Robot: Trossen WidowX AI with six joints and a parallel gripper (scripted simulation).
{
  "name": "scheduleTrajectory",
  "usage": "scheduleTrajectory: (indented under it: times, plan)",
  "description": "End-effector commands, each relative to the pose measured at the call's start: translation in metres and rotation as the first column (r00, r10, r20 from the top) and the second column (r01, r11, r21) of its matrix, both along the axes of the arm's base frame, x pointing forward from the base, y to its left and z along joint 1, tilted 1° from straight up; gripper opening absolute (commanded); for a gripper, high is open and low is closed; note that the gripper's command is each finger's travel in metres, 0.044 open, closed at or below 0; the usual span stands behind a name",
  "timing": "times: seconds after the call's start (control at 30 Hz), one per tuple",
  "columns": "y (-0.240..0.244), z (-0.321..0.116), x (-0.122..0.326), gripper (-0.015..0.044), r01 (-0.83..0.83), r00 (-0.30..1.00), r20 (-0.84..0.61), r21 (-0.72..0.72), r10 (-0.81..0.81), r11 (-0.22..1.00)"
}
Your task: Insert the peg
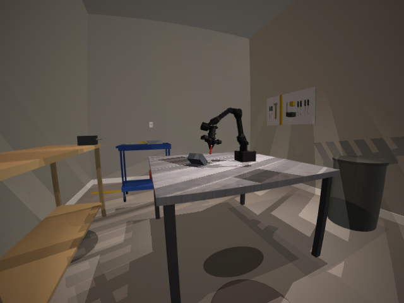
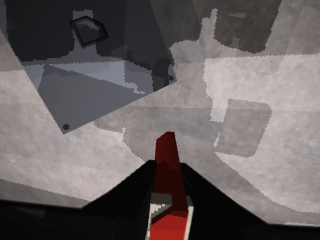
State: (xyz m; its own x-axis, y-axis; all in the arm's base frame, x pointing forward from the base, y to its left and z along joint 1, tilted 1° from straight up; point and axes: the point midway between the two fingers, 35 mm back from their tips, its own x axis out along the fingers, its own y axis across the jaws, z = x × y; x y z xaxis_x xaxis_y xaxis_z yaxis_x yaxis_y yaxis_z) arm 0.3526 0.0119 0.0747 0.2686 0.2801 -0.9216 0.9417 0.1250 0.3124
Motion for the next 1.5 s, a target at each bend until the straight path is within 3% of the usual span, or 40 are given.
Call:
scheduleTrajectory:
  times: [0.0, 0.7, 1.47]
  plan:
    - [-0.004, 0.001, 0.001, 0.0000, 0.059, 0.998, -0.001, 0.031, -0.059, 0.998]
    - [-0.024, 0.006, 0.007, 0.0000, 0.302, 0.953, -0.032, 0.147, -0.301, 0.942]
    - [-0.047, 0.013, 0.011, 0.0000, 0.533, 0.844, -0.102, 0.267, -0.526, 0.803]
